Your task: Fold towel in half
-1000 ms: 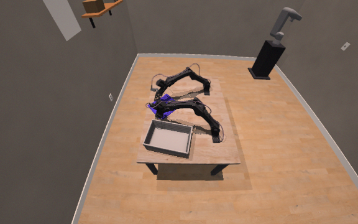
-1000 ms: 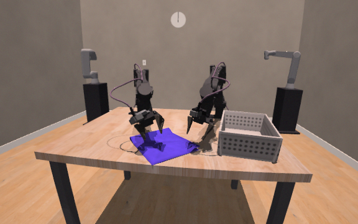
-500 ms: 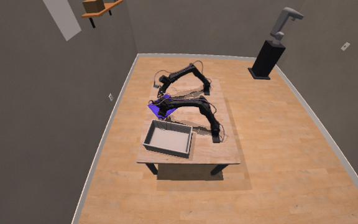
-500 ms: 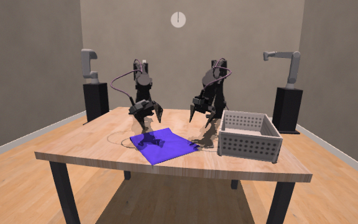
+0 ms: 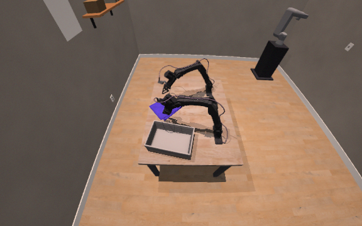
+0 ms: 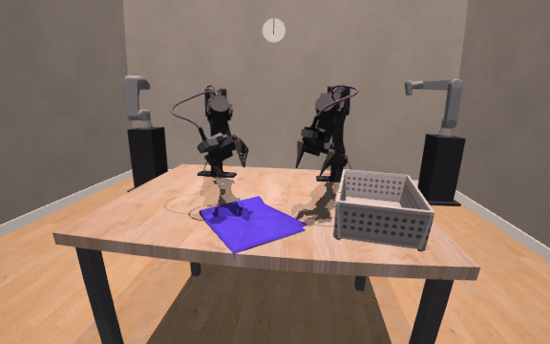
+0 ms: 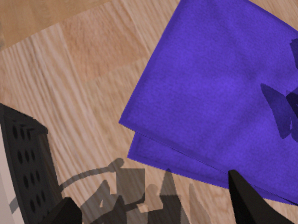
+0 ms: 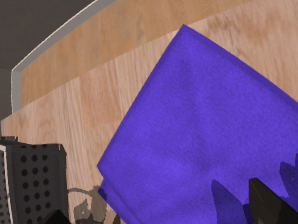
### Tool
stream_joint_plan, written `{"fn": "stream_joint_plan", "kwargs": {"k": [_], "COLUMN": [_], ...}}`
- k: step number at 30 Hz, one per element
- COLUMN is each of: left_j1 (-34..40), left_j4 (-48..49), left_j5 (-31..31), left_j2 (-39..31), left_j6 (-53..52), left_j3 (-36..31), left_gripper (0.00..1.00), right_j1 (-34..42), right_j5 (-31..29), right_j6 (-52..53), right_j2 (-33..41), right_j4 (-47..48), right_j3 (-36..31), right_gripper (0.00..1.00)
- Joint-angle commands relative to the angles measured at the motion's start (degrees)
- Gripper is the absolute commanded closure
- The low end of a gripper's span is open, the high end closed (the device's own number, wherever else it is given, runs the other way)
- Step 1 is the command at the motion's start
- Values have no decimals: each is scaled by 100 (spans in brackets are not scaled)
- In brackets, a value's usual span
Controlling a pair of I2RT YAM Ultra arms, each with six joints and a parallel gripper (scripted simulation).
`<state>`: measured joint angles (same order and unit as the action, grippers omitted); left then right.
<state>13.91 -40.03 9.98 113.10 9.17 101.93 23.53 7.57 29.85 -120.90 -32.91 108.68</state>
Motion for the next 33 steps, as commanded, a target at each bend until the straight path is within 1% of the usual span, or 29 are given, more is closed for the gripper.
{"fn": "stream_joint_plan", "kwargs": {"k": [1, 33], "left_j1": [-78, -79], "left_j4": [-209, -169], "left_j5": [82, 80], "left_j2": [-291, -302], "left_j6": [-68, -72], "left_j3": [-89, -9], "left_gripper": [22, 22], "right_j1": [-82, -84], "right_j5": [30, 28], "right_j6": [-53, -50], "right_j2": [311, 318], "right_j4": [-124, -102], "right_j3": [153, 153], "right_gripper": [16, 16]}}
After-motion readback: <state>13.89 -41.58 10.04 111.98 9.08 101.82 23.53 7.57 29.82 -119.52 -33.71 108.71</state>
